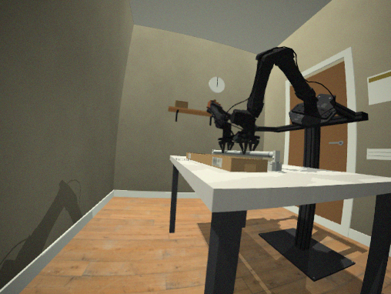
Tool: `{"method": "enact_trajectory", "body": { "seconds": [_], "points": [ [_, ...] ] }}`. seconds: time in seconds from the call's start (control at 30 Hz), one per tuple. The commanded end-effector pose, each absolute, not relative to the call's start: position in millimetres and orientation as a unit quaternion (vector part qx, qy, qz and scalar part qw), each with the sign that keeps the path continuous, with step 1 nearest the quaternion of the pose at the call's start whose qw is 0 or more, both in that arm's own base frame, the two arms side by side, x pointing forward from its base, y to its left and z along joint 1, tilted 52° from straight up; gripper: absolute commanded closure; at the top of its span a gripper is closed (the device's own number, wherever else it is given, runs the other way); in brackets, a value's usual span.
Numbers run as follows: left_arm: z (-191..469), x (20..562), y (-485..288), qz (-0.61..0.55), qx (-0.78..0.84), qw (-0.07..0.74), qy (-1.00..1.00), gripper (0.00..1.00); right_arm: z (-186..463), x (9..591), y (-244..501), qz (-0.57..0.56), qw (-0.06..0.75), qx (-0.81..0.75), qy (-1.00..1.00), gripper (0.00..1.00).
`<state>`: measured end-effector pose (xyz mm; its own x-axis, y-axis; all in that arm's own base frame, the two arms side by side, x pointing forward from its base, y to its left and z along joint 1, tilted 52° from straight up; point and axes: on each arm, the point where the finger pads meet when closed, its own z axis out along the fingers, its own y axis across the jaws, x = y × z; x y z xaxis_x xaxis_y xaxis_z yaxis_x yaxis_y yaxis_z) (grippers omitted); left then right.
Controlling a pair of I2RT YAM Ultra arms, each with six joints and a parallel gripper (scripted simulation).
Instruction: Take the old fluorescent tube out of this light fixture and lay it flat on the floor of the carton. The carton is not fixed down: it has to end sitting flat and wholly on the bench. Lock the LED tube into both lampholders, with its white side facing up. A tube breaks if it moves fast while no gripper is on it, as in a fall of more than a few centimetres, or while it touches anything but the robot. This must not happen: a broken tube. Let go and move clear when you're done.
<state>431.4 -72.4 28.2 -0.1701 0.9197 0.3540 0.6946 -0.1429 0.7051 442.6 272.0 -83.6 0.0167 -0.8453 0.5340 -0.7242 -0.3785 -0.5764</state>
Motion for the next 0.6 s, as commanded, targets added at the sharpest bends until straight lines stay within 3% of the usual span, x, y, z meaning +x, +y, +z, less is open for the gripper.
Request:
{"method": "enact_trajectory", "body": {
  "seconds": [0.0, 0.5, 0.57],
  "points": [
    [43, 438, -87, 0.418, 0.627, 0.163, 0.636, 0.51, -89, 438, 292, -0.419, 0.087, -0.719, 0.547, 0.51],
    [43, 438, -87, 0.418, 0.627, 0.163, 0.636, 0.51, -89, 438, 292, -0.419, 0.087, -0.719, 0.547, 0.51],
    [35, 414, -80, 0.414, 0.634, 0.13, 0.64, 0.51, -68, 424, 283, -0.428, 0.071, -0.715, 0.549, 0.51]
  ]
}}
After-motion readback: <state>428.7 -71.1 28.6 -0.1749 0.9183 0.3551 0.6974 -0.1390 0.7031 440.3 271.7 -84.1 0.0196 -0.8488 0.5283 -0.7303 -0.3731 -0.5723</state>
